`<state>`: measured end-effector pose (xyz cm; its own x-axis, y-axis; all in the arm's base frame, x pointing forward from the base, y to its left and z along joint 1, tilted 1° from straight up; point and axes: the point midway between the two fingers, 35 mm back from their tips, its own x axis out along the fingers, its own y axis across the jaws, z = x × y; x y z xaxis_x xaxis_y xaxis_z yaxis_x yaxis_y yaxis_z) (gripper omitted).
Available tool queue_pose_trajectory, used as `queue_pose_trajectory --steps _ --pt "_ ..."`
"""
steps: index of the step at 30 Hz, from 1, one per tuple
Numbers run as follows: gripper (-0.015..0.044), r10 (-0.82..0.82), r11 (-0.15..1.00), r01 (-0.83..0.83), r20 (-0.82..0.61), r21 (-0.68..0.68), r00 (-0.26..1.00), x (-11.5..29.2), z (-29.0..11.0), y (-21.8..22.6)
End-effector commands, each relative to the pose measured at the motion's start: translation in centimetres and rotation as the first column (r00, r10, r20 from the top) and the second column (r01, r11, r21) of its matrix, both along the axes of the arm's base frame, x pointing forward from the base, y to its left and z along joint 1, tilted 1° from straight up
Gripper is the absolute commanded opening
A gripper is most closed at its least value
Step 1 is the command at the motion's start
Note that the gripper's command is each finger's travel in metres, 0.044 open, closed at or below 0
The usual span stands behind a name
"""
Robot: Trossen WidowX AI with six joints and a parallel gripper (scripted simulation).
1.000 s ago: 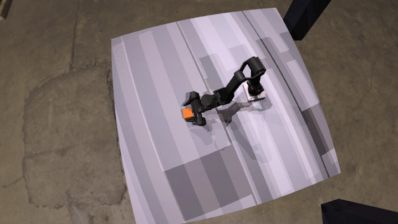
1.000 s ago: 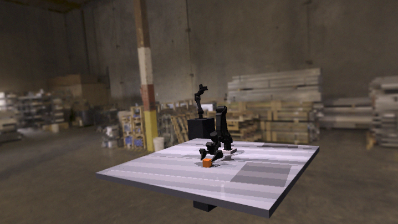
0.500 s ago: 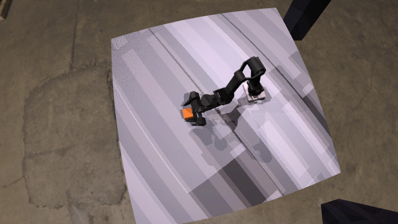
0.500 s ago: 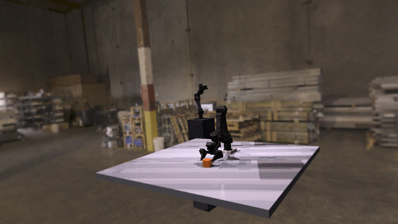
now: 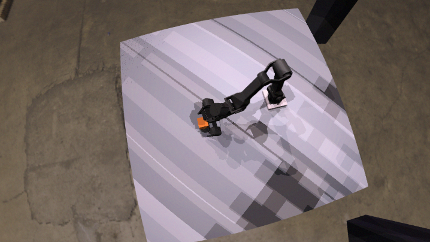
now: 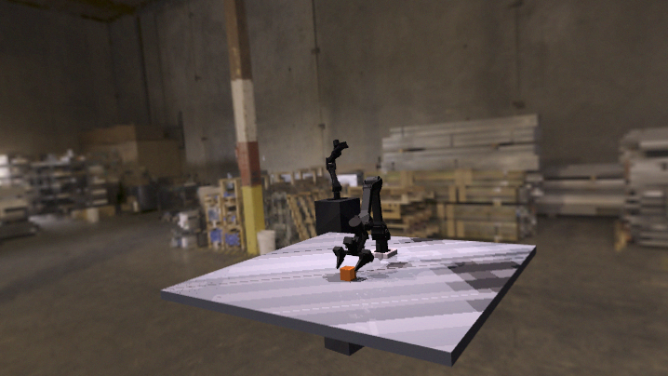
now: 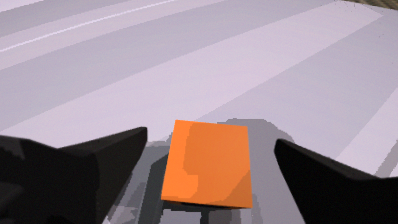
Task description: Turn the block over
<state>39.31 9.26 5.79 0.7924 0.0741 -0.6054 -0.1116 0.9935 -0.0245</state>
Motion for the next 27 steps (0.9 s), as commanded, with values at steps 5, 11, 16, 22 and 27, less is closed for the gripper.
queue_pose_trajectory --steps 5,11,16,22,27 --pt "0.044 -0.011 1.0 0.007 -0.285 -0.016 0.958 -2.6 5.6 -0.4" --pt "0.044 -0.011 1.0 0.007 -0.285 -0.016 0.958 -2.6 5.6 -0.4" --pt "0.044 -0.011 1.0 0.007 -0.285 -0.016 0.958 -2.6 5.6 -0.4" --pt "0.044 -0.013 1.0 0.004 -0.352 -0.027 0.936 -1.8 6.0 -0.2" --pt "0.044 -0.019 0.999 -0.003 -0.481 -0.046 0.876 -0.4 6.8 0.1"
